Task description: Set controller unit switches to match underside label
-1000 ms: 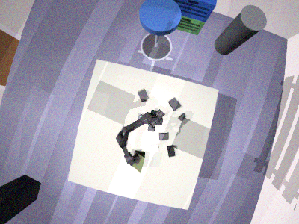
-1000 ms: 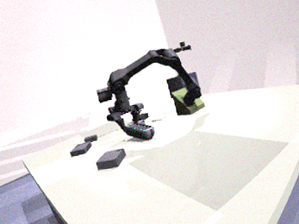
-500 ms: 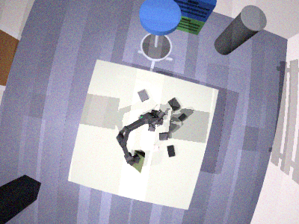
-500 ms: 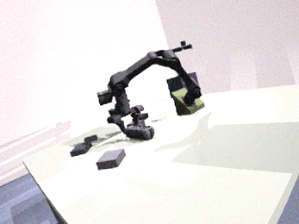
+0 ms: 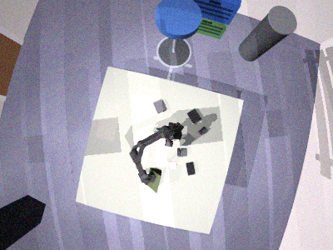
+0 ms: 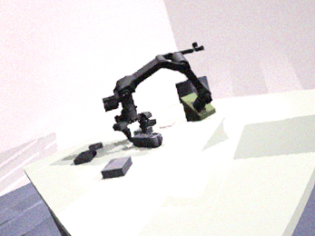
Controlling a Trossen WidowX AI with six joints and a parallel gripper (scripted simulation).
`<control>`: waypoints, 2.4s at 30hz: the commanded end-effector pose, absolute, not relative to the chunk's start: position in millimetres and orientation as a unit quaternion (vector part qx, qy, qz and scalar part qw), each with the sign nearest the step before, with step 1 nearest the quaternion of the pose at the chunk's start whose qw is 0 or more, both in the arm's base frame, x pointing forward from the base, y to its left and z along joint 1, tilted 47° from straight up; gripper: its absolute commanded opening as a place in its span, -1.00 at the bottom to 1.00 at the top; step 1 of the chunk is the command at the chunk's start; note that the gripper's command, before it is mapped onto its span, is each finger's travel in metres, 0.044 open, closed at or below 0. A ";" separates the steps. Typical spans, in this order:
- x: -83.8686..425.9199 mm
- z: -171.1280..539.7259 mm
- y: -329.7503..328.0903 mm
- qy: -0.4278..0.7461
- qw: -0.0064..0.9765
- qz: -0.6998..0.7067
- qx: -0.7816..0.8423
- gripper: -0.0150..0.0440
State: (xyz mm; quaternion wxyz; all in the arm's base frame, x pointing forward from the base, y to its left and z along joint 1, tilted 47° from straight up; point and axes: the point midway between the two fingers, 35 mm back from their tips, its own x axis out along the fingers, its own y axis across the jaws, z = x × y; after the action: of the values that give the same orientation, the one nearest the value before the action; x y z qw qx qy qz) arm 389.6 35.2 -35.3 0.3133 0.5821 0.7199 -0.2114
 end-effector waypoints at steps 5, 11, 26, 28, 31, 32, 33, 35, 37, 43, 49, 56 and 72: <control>389.4 -35.3 35.1 0.720 0.313 -0.212 0.582 1.00; 388.3 -9.1 39.3 0.720 0.313 -0.212 0.582 1.00; 382.4 35.0 46.8 0.720 0.312 -0.212 0.582 1.00; 382.4 35.0 46.8 0.720 0.312 -0.212 0.582 1.00; 382.4 35.0 46.8 0.720 0.312 -0.212 0.582 1.00; 382.4 35.0 46.8 0.720 0.312 -0.212 0.582 1.00; 382.4 35.0 46.8 0.720 0.312 -0.212 0.582 1.00; 382.1 37.8 47.8 0.720 0.312 -0.211 0.582 1.00; 378.6 60.1 56.2 0.721 0.313 -0.208 0.582 1.00; 373.0 84.9 65.6 0.722 0.313 -0.205 0.582 1.00; 372.8 80.8 69.6 0.722 0.313 -0.205 0.582 1.00; 372.1 72.8 77.8 0.722 0.313 -0.205 0.583 1.00; 368.8 55.1 96.5 0.722 0.313 -0.205 0.583 1.00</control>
State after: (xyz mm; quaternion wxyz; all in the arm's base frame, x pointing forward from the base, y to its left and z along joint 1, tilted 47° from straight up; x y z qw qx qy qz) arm 370.8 92.6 59.4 0.3165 0.5813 0.7216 -0.2031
